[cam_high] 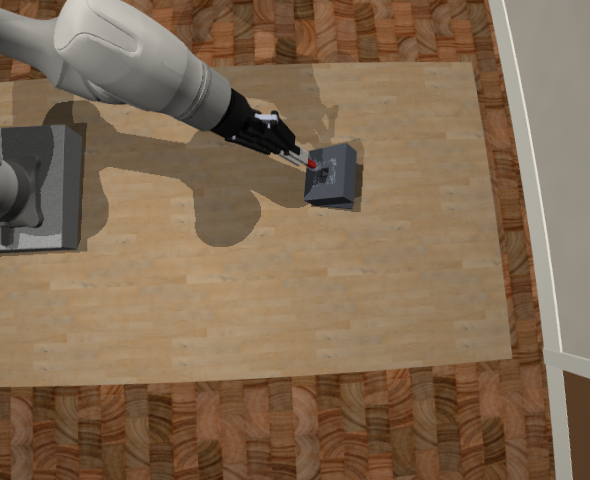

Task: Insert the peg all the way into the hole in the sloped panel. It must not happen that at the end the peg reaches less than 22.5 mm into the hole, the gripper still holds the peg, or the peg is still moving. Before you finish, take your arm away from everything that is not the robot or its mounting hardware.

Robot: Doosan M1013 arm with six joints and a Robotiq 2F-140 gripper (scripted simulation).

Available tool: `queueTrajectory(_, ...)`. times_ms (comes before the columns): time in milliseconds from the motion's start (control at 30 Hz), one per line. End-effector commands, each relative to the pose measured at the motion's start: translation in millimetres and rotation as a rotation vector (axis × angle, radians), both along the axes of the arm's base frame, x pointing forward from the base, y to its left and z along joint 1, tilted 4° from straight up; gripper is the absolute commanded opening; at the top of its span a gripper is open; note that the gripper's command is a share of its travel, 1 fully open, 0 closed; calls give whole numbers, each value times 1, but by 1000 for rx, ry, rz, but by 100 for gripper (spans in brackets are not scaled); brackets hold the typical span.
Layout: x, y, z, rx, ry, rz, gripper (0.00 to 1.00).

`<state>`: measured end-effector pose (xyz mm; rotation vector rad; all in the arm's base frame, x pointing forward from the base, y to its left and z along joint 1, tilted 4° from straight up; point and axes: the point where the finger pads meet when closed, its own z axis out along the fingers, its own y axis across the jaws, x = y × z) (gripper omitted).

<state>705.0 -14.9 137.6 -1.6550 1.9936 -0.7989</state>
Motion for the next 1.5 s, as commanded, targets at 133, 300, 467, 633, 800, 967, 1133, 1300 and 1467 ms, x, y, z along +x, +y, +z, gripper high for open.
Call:
queueTrajectory(133, 5, -1, -6, 0, 0, 0, 0)
queueTrajectory(300, 7, -2, -8, 0, 0, 0, 0)
queueTrajectory(467, 9, -2, -10, 0, 0, 0, 0)
queueTrajectory(633, 10, -2, -12, 0, 0, 0, 0)
queueTrajectory(800, 12, -3, -14, 0, 0, 0, 0)
queueTrajectory(967, 14, -3, -16, 0, 0, 0, 0)
queueTrajectory(1133, 17, -4, -20, 0, 0, 0, 0)
queueTrajectory(1300, 20, -4, -23, 1, 0, 1, 0)
queueTrajectory(1467, 22, -5, -25, 0, 0, 0, 0)
